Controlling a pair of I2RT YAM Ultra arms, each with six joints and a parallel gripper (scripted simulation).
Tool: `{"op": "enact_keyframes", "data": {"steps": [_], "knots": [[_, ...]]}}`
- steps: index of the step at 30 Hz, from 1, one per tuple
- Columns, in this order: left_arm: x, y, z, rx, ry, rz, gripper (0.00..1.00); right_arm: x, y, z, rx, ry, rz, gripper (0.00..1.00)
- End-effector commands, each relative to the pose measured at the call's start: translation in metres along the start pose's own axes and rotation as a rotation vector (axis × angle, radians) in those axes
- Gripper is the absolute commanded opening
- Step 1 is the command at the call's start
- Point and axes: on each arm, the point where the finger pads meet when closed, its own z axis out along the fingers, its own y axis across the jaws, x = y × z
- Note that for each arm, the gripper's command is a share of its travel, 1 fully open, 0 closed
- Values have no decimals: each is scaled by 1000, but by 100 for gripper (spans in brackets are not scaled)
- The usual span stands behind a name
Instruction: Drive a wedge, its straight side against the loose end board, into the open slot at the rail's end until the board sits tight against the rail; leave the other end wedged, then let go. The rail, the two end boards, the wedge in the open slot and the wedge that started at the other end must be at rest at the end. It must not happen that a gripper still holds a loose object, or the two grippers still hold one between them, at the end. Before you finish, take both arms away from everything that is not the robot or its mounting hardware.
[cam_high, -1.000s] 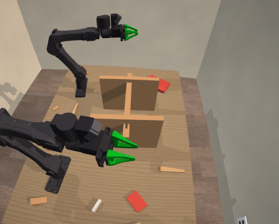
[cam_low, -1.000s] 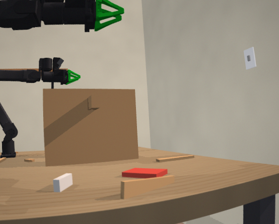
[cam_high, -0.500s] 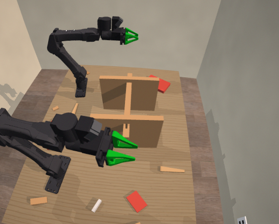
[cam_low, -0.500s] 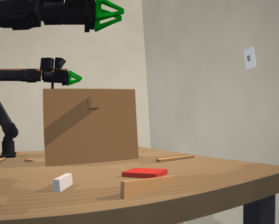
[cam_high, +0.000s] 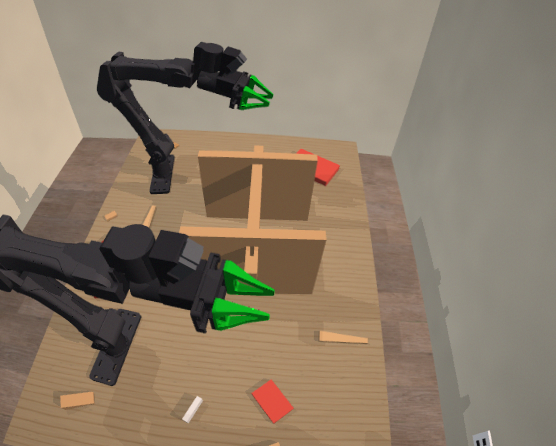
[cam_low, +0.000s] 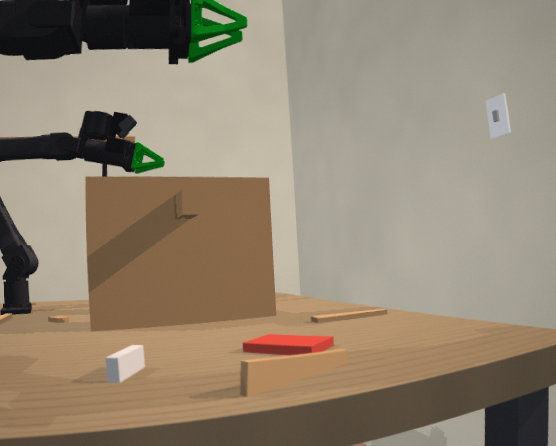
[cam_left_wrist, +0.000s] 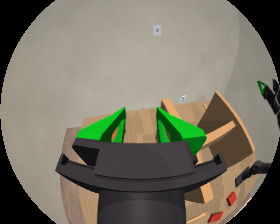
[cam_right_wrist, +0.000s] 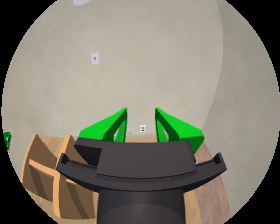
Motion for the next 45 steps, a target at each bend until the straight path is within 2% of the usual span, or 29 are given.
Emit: {"op": "enact_keyframes", "data": {"steps": [1,4,13,15,17,20,24,30,32,34,36,45], "knots": [[-16,-19,-13,49,-20,20,42,-22,1,-3,0,-46,-7,39],[8,-44,3,117,66,41,42,-22,1,-3,0,-46,-7,39],[28,-103,-12,269,151,109,42,-22,1,-3,0,-46,-7,39],[28,-103,-12,269,151,109,42,-22,1,-3,0,-46,-7,39],[20,-112,-26,298,130,120,42,-22,1,-3,0,-46,-7,39],[42,-137,-21,361,203,152,42,-22,1,-3,0,-46,-7,39],[46,-158,-39,422,220,190,42,-22,1,-3,0,-46,-7,39],[68,-194,-58,536,293,258,42,-22,1,-3,0,-46,-7,39],[68,-194,-58,536,293,258,42,-22,1,-3,0,-46,-7,39],[63,-200,-73,566,277,273,42,-22,1,-3,0,-46,-7,39],[81,-216,-74,612,332,305,42,-22,1,-3,0,-46,-7,39],[107,-254,-121,766,403,428,42,-22,1,-3,0,-46,-7,39]]}}
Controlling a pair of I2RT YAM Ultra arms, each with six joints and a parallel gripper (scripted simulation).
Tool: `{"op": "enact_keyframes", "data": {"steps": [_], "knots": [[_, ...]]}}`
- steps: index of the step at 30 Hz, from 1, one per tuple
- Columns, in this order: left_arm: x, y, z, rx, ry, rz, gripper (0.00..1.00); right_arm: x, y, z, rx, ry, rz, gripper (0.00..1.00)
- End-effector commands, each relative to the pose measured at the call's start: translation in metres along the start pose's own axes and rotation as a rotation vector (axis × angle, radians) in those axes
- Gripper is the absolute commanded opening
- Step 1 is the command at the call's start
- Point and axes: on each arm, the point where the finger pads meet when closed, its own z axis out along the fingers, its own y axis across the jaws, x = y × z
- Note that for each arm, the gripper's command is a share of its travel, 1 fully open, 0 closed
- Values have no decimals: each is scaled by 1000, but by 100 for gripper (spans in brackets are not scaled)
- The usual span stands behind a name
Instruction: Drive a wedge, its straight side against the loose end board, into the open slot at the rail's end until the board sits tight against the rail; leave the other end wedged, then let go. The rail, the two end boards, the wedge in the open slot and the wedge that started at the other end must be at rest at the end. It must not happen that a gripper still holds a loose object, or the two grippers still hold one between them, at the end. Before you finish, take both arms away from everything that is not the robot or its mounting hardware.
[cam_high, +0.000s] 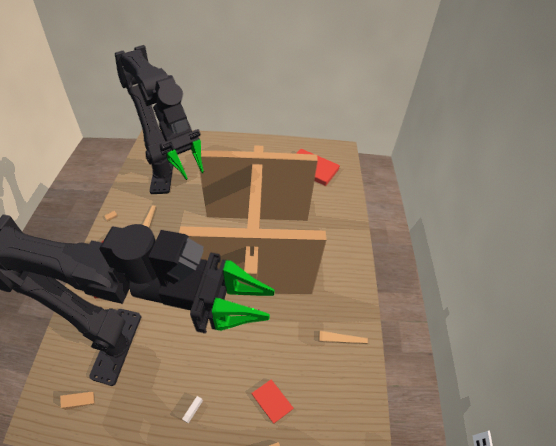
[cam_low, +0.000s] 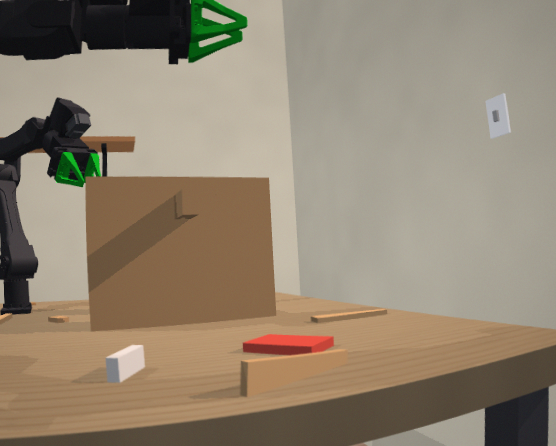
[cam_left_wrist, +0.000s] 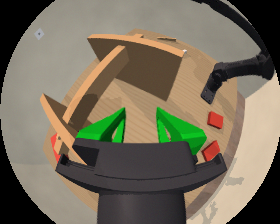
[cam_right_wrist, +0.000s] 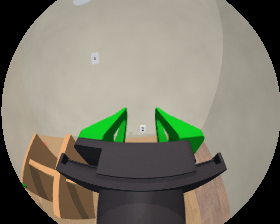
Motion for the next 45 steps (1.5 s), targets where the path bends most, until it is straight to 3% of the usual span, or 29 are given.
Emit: {"op": "enact_keyframes", "data": {"steps": [1,9,10,11,12,19,22,23,36,39,45], "knots": [[2,-23,-3,54,44,52,42,-22,1,-3,0,-46,-7,39],[17,-66,-7,162,108,142,42,-22,1,-3,0,-46,-7,39],[52,-65,9,147,220,157,42,-22,1,-3,0,-46,-7,39],[59,-68,14,151,243,158,42,-22,1,-3,0,-46,-7,39],[47,-76,9,180,195,164,42,-22,1,-3,0,-46,-7,39],[90,-100,21,234,339,245,42,-22,1,-3,0,-46,-7,39],[85,-104,16,241,320,244,42,-22,1,-3,0,-46,-7,39],[102,-108,23,250,377,263,42,-22,1,-3,0,-46,-7,39],[192,-141,20,338,668,447,42,-22,1,-3,0,-46,-7,39],[188,-145,17,344,653,448,42,-22,1,-3,0,-46,-7,39],[241,-151,7,378,834,560,42,-22,1,-3,0,-46,-7,39]]}}
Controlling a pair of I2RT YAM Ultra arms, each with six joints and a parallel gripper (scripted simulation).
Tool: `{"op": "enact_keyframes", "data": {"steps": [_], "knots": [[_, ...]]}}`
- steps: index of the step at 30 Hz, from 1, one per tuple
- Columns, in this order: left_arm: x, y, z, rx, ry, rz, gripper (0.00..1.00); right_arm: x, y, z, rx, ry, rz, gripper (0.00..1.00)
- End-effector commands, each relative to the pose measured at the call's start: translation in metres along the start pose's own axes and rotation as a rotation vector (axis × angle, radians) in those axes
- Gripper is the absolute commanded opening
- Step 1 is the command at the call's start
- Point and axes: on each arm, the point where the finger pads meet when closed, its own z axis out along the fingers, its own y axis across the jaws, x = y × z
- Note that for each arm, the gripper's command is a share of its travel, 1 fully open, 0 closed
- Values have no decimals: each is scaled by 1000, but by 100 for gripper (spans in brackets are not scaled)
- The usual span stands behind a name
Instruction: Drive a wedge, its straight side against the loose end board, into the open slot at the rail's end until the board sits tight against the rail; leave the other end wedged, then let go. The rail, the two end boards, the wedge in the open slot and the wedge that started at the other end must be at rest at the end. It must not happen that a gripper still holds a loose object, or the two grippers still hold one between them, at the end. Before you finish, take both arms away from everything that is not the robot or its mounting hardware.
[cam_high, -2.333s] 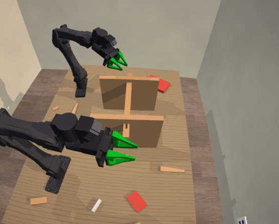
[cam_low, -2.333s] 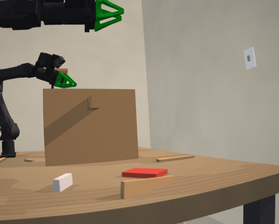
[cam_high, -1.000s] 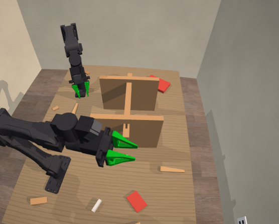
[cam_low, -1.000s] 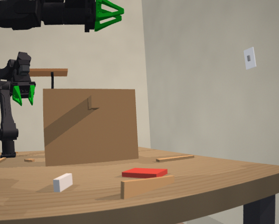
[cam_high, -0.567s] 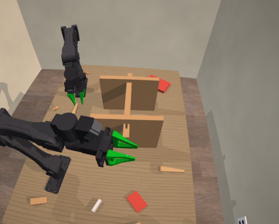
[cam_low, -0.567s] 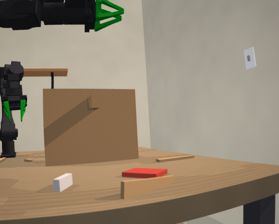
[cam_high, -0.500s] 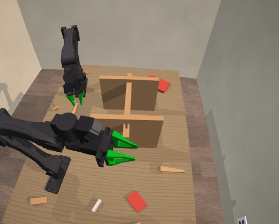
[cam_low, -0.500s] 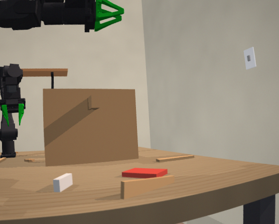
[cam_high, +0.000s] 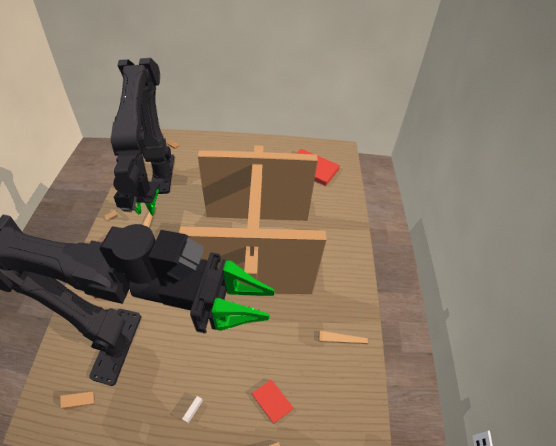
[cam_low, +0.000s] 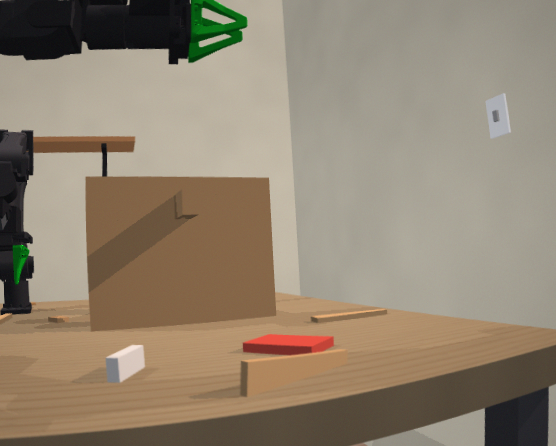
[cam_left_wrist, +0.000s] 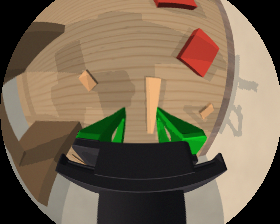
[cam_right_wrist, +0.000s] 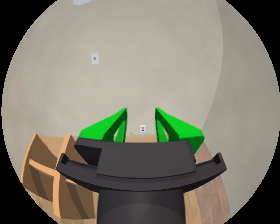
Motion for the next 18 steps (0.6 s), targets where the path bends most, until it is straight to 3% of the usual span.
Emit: {"op": "enact_keyframes", "data": {"steps": [1,5,7,8,10,13,18], "knots": [[24,-15,17,21,121,55,42,-22,1,-3,0,-46,-7,39],[21,-20,16,16,112,81,42,-22,1,-3,0,-46,-7,39],[3,-15,2,2,24,60,42,-22,1,-3,0,-46,-7,39],[29,-23,27,37,145,74,42,-22,1,-3,0,-46,-7,39],[29,-23,27,37,145,74,42,-22,1,-3,0,-46,-7,39],[6,-21,5,24,39,73,42,-22,1,-3,0,-46,-7,39],[7,-21,7,25,50,72,42,-22,1,-3,0,-46,-7,39]]}}
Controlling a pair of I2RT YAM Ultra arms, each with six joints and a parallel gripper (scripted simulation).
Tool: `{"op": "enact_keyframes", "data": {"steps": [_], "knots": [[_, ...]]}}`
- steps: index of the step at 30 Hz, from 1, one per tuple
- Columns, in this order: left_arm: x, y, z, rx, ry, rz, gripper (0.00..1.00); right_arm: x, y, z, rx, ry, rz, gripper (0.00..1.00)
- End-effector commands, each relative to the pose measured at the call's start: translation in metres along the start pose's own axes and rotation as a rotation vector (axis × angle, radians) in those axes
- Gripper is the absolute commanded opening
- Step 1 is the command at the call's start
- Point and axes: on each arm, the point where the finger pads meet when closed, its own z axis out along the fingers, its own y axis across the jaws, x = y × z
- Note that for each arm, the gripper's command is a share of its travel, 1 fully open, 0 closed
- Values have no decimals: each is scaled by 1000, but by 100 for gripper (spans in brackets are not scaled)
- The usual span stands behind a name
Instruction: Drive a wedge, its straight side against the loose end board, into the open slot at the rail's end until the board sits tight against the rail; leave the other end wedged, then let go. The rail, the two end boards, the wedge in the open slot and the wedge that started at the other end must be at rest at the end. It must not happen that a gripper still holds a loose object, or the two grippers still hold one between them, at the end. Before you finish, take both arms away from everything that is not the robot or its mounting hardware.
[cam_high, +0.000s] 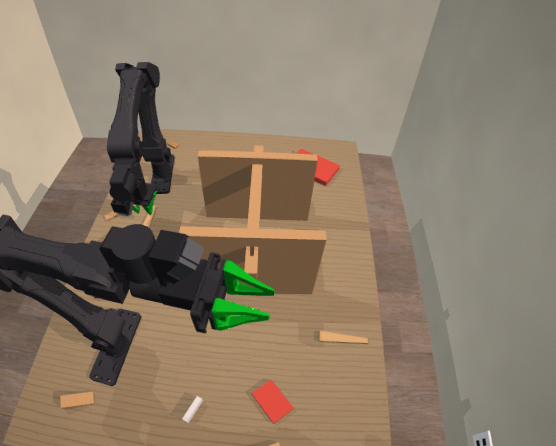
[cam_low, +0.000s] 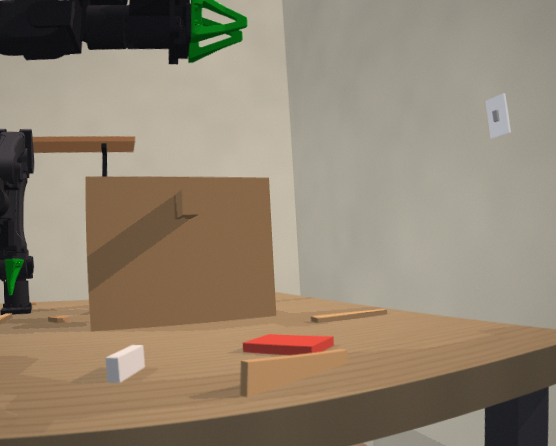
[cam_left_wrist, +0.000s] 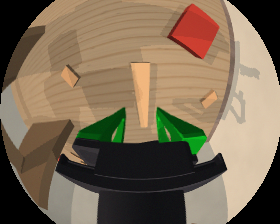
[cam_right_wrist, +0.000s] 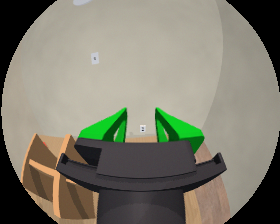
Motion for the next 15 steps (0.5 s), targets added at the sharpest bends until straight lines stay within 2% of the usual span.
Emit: {"op": "enact_keyframes", "data": {"steps": [1,4,6,7,9,11,15], "knots": [[-16,-2,-14,-1,-70,8,42,-22,1,-3,0,-46,-7,39],[-8,2,-11,6,-31,1,42,-22,1,-3,0,-46,-7,39],[-13,2,-15,-1,-67,-3,42,-22,1,-3,0,-46,-7,39],[-7,2,-3,3,-26,-4,42,-22,1,-3,0,-46,-7,39],[-7,2,-3,3,-26,-4,42,-22,1,-3,0,-46,-7,39],[0,1,15,10,13,-5,42,-22,1,-3,0,-46,-7,39],[-4,2,16,5,-16,-6,42,-22,1,-3,0,-46,-7,39]]}}
